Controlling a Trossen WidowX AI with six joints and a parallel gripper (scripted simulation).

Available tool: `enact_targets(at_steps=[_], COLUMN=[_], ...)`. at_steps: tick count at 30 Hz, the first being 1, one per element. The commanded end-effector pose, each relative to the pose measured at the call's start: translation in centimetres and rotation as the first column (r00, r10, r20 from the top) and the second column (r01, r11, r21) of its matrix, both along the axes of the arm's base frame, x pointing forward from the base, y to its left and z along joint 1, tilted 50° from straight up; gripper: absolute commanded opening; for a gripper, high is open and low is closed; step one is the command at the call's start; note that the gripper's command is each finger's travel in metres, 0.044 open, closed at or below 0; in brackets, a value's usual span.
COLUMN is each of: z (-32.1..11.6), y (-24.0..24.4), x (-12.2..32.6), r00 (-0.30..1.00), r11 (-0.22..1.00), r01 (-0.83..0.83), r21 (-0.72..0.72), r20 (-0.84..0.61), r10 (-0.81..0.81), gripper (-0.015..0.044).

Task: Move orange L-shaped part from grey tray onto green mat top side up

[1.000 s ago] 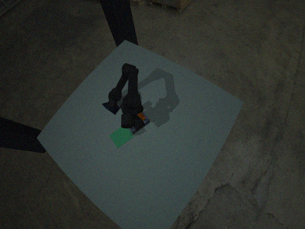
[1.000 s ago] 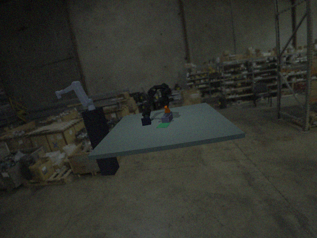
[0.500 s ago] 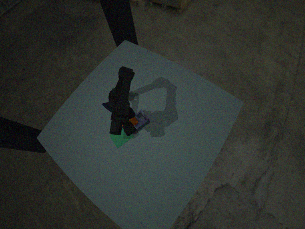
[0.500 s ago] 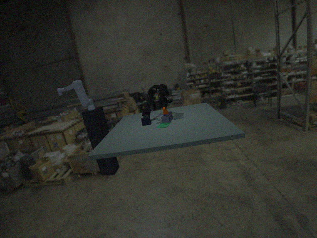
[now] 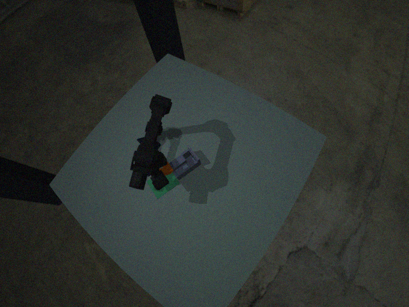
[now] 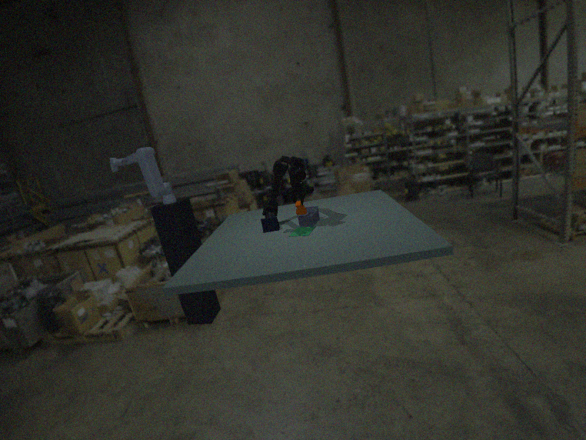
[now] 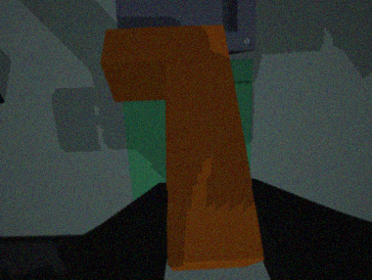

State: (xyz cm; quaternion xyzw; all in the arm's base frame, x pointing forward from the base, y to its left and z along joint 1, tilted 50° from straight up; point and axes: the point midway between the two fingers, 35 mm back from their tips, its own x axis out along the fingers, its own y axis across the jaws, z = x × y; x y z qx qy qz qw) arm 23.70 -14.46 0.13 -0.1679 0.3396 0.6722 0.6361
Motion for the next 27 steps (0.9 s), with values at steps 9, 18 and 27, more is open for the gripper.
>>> enact_targets(at_steps=[9,18,27], z=[-2.8,-3.4,-4.3], y=[-2.9,-2.3,-1.3], x=[-1.2,-1.3,-1.5], r00=[1.0,1.0,1.0], r11=[1.0,1.0,1.0], r01=[-0.004,-0.004,-0.004], r21=[-0.007,-0.007,-0.007], r20=[0.007,0.007,0.007], r10=[0.004,0.004,0.004], gripper=[0.0,0.0,0.0])
